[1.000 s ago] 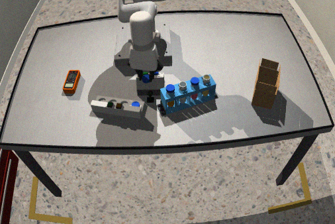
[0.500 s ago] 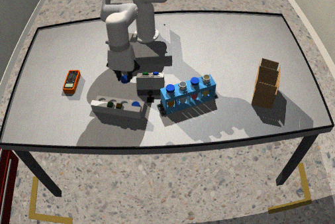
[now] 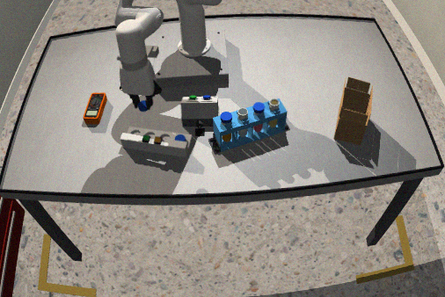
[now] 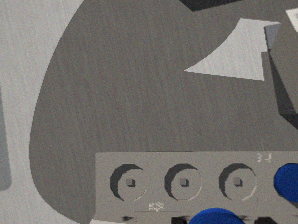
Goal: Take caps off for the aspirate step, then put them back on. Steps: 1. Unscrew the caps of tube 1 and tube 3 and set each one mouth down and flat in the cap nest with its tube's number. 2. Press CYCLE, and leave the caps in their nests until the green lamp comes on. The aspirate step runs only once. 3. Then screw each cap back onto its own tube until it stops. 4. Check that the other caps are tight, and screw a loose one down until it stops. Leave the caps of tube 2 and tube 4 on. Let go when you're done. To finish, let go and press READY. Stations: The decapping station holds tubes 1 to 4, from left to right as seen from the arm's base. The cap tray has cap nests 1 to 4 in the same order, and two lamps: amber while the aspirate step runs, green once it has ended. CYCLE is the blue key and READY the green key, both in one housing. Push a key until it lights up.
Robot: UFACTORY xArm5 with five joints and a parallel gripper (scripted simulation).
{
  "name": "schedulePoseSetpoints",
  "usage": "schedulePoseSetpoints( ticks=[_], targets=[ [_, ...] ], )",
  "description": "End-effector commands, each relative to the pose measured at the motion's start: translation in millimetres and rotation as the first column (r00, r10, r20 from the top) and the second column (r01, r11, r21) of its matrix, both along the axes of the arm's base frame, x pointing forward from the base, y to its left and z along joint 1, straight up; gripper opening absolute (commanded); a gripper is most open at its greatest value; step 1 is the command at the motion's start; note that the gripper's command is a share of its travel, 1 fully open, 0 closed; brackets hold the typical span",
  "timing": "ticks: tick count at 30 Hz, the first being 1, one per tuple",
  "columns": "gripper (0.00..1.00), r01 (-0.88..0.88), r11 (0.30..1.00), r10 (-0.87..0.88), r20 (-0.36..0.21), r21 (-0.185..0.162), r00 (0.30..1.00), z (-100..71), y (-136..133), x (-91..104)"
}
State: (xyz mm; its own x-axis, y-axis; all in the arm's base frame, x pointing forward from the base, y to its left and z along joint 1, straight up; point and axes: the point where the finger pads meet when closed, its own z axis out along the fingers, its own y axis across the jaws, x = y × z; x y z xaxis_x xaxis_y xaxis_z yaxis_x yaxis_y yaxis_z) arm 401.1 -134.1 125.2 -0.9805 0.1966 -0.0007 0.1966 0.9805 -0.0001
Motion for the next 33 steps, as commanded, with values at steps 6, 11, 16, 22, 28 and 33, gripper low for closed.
schedulePoseSetpoints(
  ticks=[6, 11, 16, 22, 28, 33],
  targets=[
    [0.0, -0.002, 1.0, 0.002, 0.004, -0.001, 1.0, 1.5, -4, 2.0],
    [0.0, -0.002, 1.0, 0.002, 0.003, -0.001, 1.0, -23.6, -4, 2.0],
    [0.0, -0.002, 1.0, 0.002, 0.003, -0.001, 1.0, -48.6, -4, 2.0],
    [0.0, -0.002, 1.0, 0.002, 0.003, -0.001, 1.0, -68.7, -4, 2.1],
    [0.0, -0.002, 1.0, 0.002, 0.003, -0.001, 1.0, -98.7, -4, 2.4],
    [0.0, -0.002, 1.0, 0.002, 0.003, -0.001, 1.0, -123.8, -5, 3.3]
  ],
)
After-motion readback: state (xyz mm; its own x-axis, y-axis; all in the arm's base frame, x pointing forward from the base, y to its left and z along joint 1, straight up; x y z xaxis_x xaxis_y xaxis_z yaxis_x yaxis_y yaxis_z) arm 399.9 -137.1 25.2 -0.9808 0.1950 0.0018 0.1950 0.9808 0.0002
